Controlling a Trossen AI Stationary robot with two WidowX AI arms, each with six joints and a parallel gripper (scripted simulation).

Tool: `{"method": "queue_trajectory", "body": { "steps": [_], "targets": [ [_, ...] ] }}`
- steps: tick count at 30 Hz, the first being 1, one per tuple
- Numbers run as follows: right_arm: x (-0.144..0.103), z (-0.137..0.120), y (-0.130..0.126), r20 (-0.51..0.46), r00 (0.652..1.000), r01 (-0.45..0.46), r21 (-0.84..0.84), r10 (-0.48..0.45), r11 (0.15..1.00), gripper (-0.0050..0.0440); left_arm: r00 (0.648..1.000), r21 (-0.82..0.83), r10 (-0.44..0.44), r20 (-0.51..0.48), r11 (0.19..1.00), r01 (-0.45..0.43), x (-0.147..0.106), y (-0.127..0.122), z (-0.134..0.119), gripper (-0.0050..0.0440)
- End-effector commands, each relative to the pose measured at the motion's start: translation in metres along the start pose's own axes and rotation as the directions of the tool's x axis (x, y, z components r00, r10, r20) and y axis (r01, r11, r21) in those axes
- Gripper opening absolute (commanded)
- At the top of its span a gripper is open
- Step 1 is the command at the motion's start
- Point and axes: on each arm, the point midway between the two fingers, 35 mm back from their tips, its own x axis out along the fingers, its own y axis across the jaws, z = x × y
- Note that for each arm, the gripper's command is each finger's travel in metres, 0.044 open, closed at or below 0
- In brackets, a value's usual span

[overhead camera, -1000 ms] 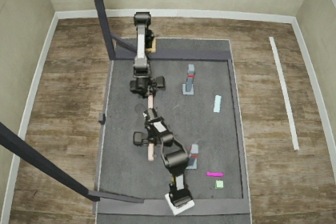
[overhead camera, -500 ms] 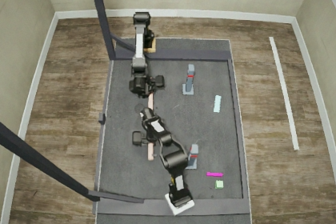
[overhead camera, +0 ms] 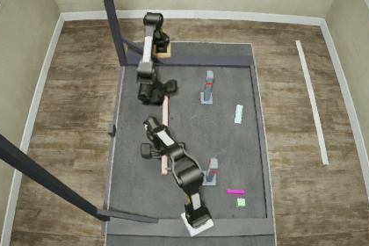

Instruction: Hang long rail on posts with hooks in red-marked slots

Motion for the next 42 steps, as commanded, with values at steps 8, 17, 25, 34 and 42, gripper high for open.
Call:
{"method": "queue_trajectory", "body": {
  "steps": [8,17,25,34,42],
  "targets": [
    [-0.023,0.005,0.009,0.016,0.993,0.114,0.018,-0.114,0.993,-0.005,0.993,-0.007,0.118,0.029,0.993,-0.118,-0.024,0.01,0.001,-0.005],
    [-0.025,0.005,0.01,0.015,0.99,0.142,0.021,-0.142,0.99,-0.005,0.989,-0.005,0.145,0.03,0.989,-0.145,-0.025,0.009,0.001,-0.005],
    [-0.025,0.005,0.01,0.015,0.99,0.142,0.021,-0.142,0.99,-0.005,0.989,-0.005,0.145,0.03,0.989,-0.145,-0.025,0.009,0.001,-0.005],
    [-0.029,0.003,-0.002,0.015,0.99,0.143,0.021,-0.143,0.99,-0.005,0.989,-0.006,0.146,0.03,0.989,-0.146,-0.024,0.021,0.002,-0.005],
    [-0.035,0.001,-0.018,0.015,0.989,0.144,0.021,-0.144,0.989,-0.005,0.989,-0.006,0.148,0.03,0.989,-0.147,-0.023,0.04,0.005,-0.005]
  ]
}}
